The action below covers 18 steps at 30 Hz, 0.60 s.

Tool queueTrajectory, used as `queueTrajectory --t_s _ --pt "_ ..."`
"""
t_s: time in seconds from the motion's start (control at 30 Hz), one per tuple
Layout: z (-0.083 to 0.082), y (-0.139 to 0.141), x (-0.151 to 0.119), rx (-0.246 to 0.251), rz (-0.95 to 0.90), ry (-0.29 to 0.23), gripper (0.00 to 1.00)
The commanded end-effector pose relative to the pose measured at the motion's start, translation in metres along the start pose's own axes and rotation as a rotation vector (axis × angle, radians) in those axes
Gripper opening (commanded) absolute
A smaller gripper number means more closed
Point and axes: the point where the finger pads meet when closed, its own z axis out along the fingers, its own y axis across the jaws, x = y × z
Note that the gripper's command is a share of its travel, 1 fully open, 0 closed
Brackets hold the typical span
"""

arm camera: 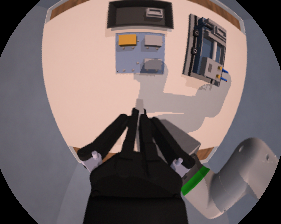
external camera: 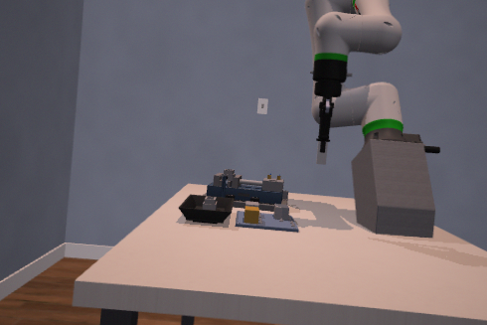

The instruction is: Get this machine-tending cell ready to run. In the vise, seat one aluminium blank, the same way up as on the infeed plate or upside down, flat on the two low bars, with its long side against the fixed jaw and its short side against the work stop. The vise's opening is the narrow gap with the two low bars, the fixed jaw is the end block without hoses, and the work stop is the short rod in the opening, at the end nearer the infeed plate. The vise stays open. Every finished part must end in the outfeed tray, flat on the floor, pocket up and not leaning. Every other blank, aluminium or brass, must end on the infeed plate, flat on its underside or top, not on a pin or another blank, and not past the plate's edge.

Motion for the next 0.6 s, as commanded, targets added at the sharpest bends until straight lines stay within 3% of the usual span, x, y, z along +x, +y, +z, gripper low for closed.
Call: queueTrajectory --t_s 0.0,0.07,0.13,0.23,0.27,0.57 --pt "0.0 0.0 0.0 0.0 0.0 0.0 0.0" --pt "-0.002 -0.004 0.008 0.002 -0.001 0.0 0.0" --pt "-0.006 -0.014 0.043 0.006 -0.002 -0.002 0.0" --pt "-0.006 -0.016 0.048 0.006 -0.002 -0.002 0.0" --pt "-0.007 -0.02 0.073 0.007 -0.002 -0.002 0.0" --pt "-0.002 -0.021 0.155 0.002 -0.001 0.0 0.0"
